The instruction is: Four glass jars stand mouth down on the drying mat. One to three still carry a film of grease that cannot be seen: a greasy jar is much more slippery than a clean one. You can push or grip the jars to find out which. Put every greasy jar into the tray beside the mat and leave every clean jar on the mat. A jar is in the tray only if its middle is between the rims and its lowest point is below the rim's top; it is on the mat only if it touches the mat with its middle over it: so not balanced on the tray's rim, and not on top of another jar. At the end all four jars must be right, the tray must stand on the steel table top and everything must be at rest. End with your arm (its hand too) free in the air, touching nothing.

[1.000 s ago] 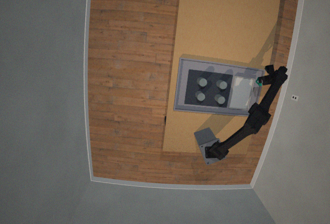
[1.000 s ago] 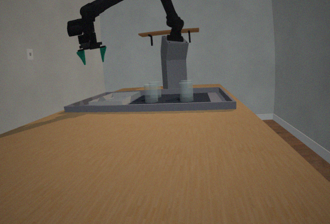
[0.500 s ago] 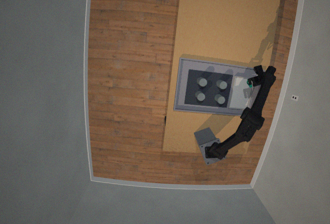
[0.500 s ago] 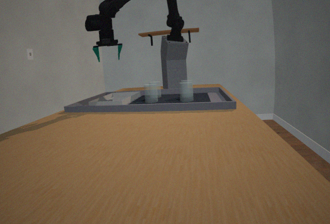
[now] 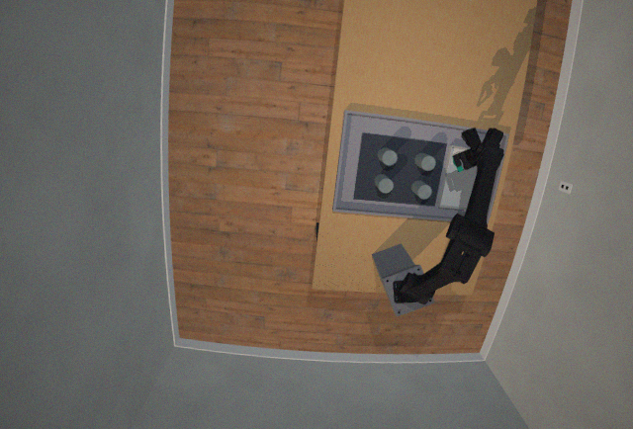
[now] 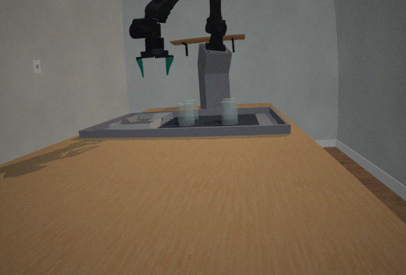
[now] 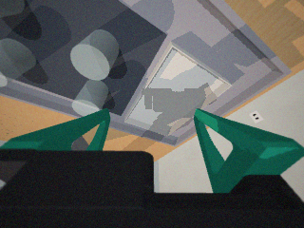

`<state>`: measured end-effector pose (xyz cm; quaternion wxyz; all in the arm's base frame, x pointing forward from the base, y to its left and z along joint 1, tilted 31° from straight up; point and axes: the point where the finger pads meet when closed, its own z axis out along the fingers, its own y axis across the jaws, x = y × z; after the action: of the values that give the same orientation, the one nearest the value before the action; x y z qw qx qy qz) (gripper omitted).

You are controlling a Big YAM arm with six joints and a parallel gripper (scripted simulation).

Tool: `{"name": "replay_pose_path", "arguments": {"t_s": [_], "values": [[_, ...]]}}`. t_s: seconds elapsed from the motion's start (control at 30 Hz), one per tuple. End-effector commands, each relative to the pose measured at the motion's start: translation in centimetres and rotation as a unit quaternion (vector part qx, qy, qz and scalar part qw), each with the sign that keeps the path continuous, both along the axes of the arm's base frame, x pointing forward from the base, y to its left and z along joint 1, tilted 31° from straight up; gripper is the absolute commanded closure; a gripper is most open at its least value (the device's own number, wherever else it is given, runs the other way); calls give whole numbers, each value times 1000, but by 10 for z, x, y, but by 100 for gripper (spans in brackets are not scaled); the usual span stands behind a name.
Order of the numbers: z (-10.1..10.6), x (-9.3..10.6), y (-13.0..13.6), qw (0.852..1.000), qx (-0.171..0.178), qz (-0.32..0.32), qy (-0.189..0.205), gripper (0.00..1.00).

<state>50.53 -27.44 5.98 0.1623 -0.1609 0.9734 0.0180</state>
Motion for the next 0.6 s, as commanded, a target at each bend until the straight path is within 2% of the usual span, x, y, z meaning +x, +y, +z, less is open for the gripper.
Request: {"name": "replay_pose_path", "arguments": {"t_s": [0.0,0.1,0.57], "values": [[23,3,22,999,-19,8,-25,0],[22,-1,27,999,-21,12,-26,0],[9,-46,105,996,-49,64,-35,0]]}}
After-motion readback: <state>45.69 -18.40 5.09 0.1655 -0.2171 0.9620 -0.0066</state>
